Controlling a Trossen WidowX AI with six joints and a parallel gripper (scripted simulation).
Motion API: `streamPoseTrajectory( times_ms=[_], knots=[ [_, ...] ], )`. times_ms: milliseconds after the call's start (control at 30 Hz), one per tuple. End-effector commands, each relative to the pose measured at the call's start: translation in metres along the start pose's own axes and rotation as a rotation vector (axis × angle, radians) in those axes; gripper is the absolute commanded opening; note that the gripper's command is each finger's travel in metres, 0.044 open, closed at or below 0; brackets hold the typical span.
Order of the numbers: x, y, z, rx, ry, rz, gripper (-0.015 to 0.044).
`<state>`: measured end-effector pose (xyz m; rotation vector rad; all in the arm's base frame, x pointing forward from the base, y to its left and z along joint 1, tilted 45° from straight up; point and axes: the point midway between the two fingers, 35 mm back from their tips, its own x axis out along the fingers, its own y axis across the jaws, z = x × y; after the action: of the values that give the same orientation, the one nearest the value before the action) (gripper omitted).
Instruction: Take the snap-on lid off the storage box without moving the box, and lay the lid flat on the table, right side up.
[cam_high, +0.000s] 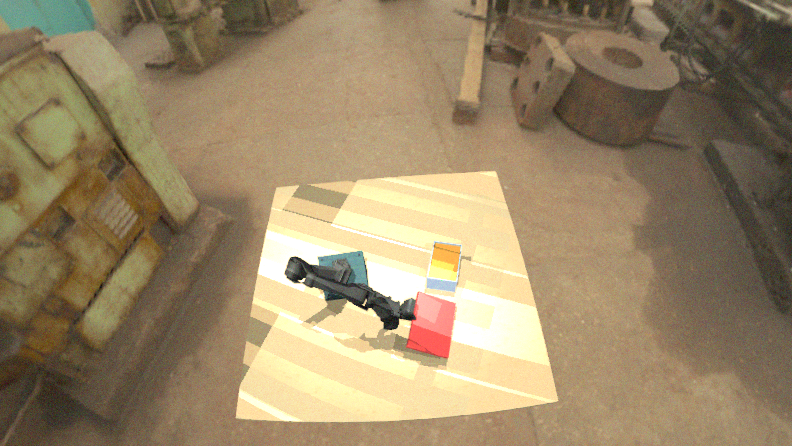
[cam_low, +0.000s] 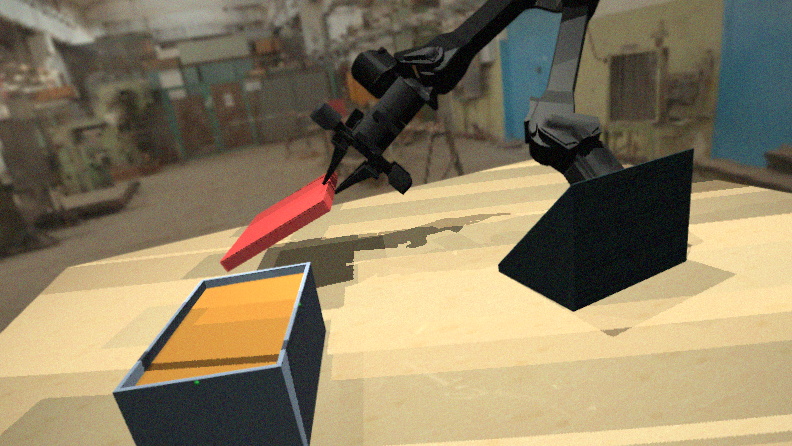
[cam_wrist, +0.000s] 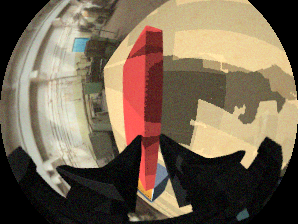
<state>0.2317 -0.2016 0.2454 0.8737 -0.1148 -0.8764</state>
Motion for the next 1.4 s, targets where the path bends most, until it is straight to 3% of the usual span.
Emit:
streamPoseTrajectory(
  times_ms=[0, 1367],
  knots=[
    [0.003, -0.002, -0.002, -0.006, 0.008, 0.007, 0.0000],
    [0.024, -0.027, -0.002, -0.009, 0.007, 0.008, 0.0000]
  ],
)
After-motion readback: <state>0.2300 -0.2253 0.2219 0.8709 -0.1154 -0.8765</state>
